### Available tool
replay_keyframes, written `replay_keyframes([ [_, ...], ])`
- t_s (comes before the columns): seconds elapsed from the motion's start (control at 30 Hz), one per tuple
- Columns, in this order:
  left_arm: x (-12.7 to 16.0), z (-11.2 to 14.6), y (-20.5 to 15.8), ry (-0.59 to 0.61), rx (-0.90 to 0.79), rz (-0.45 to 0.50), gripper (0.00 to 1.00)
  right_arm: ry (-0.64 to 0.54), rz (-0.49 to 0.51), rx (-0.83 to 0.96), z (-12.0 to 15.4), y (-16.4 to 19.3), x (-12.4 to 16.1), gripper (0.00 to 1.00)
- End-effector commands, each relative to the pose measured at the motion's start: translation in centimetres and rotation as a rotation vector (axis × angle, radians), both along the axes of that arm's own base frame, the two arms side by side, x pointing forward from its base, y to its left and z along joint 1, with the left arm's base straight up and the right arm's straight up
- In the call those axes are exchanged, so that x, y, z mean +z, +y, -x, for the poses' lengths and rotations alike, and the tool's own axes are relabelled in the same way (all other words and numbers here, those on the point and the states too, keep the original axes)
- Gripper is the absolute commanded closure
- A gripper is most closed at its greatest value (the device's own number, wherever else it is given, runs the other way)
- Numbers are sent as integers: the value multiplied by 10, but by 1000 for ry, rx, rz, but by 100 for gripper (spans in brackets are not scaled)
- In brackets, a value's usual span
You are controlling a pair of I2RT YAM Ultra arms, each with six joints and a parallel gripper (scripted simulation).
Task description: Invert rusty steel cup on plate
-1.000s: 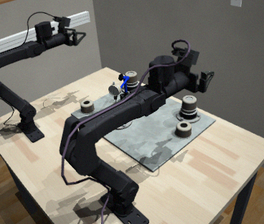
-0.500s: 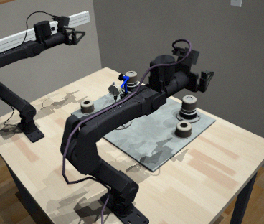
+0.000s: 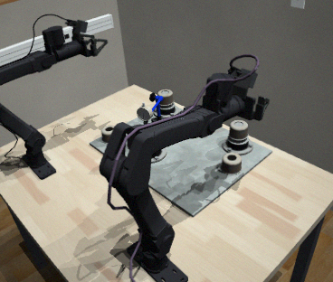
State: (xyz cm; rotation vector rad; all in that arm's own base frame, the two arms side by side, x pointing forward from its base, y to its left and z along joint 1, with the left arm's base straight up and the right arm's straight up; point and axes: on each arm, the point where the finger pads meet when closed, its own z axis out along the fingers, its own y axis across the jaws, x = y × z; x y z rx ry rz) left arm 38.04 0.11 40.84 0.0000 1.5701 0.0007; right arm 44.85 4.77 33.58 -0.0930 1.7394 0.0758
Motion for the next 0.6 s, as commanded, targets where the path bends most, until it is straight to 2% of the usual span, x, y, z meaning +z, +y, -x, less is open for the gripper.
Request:
replay_keyframes([
  [0.0,23,6,-3,-41,-15,1,0,-66,-12,23,-14,14,23,0],
  [0.17,23,6,-3,-41,-15,1,0,-42,-11,41,-25,25,11,0],
  [0.57,23,6,-3,-41,-15,1,0,92,11,135,-60,75,-64,0],
])
